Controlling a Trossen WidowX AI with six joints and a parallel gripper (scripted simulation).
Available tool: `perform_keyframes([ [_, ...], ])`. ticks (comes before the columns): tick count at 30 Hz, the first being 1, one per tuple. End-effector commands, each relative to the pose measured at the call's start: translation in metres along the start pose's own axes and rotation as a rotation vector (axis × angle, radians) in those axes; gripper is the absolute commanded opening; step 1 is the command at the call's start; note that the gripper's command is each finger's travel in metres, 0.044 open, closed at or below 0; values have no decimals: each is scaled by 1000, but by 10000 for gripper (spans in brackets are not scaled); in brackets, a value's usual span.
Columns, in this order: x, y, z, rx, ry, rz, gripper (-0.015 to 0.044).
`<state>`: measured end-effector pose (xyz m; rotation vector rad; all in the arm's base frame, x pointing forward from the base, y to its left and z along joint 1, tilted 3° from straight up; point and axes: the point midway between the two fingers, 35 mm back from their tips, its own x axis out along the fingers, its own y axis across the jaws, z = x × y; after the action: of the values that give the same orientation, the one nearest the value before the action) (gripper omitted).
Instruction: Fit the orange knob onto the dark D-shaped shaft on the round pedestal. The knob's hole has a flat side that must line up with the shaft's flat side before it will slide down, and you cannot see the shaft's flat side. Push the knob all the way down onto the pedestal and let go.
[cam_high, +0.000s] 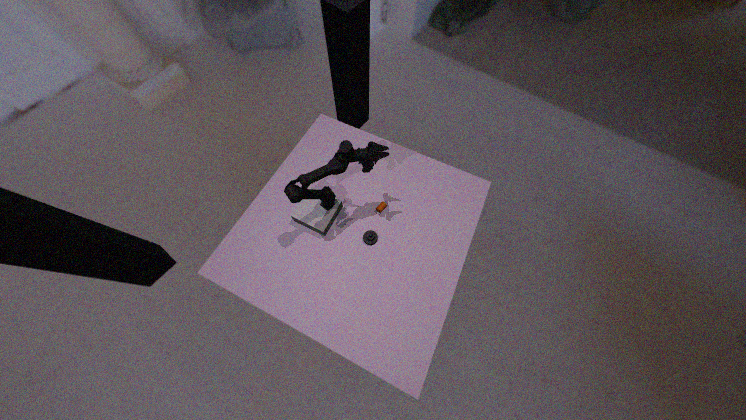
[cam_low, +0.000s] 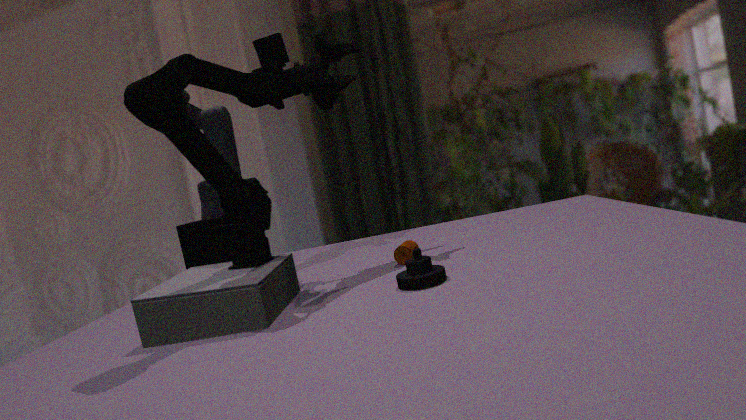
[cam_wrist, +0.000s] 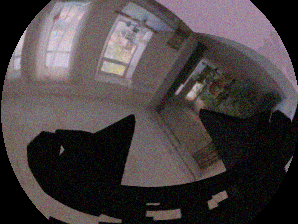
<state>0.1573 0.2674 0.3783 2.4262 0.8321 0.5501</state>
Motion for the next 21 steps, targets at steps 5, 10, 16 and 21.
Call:
perform_keyframes([
  [5,21,-26,30,-448,-99,-127,440],
  [10,42,-57,82,-1046,-176,-388,440],
  [16,50,-85,153,-1663,-116,-814,440],
  [21,40,-100,212,-2046,121,-1231,440],
])
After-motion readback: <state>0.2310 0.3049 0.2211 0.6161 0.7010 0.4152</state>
